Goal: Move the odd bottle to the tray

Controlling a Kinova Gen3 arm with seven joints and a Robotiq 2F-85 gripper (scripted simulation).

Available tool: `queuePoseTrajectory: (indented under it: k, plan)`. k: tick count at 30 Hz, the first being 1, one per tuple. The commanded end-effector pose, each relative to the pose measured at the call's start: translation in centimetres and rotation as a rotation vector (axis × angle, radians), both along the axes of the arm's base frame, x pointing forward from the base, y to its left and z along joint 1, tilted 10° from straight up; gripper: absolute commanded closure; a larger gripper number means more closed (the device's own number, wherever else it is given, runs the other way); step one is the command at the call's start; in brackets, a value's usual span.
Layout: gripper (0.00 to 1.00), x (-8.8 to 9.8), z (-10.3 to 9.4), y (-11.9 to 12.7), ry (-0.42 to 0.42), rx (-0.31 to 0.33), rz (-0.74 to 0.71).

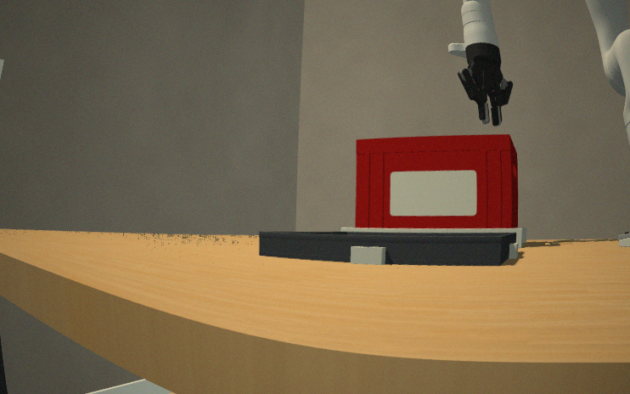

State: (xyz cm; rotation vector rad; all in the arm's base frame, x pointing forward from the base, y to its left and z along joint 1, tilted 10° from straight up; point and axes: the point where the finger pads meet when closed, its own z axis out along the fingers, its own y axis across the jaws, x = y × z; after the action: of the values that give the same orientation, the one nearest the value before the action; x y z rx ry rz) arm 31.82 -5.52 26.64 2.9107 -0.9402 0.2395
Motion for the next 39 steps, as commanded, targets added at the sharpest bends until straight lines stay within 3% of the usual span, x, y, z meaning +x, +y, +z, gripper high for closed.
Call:
queuePoseTrajectory:
  k: [1, 24, 35, 39]
  plan:
    - [1.00, 0.0, 0.0, 0.0, -0.001, 0.000, 0.000]
    - [1.00, 0.0, 0.0, 0.3, -0.001, 0.000, 0.000]
    - [1.00, -0.9, -1.1, 8.2, -0.001, 0.001, 0.000]
    - [1.00, -1.1, -1.2, 9.0, -0.001, 0.000, 0.000]
